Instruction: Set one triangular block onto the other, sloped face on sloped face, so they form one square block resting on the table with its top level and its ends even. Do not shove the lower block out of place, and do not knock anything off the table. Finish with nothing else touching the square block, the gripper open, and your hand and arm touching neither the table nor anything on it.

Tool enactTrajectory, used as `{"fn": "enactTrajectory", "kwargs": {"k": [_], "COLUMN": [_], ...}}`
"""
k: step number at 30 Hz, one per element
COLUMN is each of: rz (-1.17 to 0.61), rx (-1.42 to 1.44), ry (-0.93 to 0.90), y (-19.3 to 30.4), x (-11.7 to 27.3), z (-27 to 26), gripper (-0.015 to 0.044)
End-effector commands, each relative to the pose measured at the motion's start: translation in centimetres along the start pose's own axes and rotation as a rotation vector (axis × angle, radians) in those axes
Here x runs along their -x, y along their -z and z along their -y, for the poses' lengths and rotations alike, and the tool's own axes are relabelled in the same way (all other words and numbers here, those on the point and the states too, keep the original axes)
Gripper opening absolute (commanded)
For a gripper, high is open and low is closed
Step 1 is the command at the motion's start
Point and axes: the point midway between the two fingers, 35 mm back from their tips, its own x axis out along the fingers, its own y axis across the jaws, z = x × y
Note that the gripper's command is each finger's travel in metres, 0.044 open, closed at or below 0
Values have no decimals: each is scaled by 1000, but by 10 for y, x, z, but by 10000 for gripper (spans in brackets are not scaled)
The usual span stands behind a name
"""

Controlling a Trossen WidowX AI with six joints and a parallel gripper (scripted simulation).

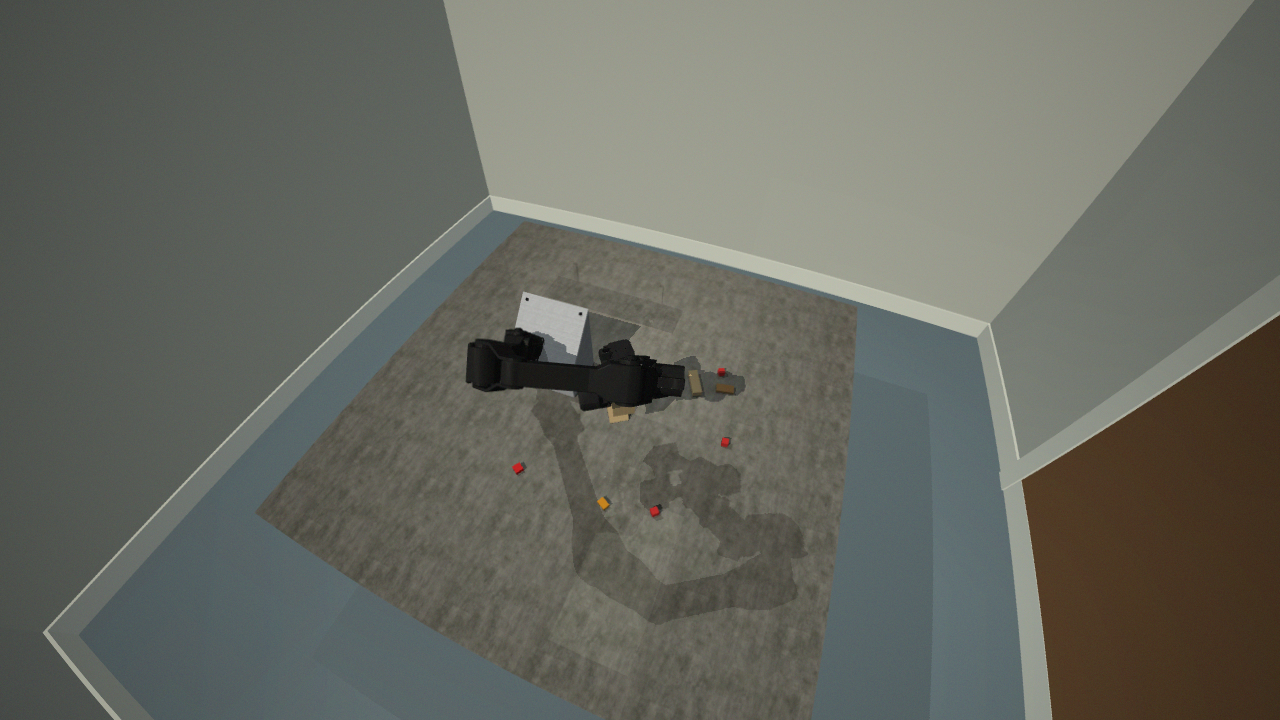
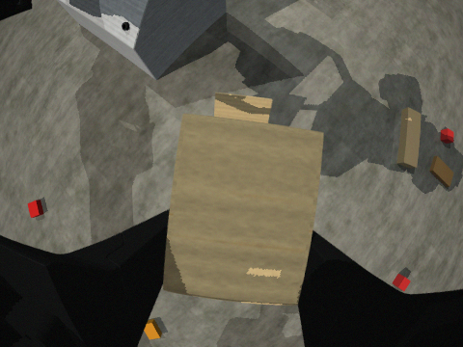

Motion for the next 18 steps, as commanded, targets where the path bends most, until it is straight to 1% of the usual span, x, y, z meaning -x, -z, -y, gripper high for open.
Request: {"fn": "enactTrajectory", "kwargs": {"k": [1,13,18], "rz": [0,-1,-1], "rx": [3,3,3], "ry": [-8,-9,-9], "y": [2,1,1], "x": [-15,-68,-74], "z": [-1,-4,-4], "gripper": [0,0,0]}}
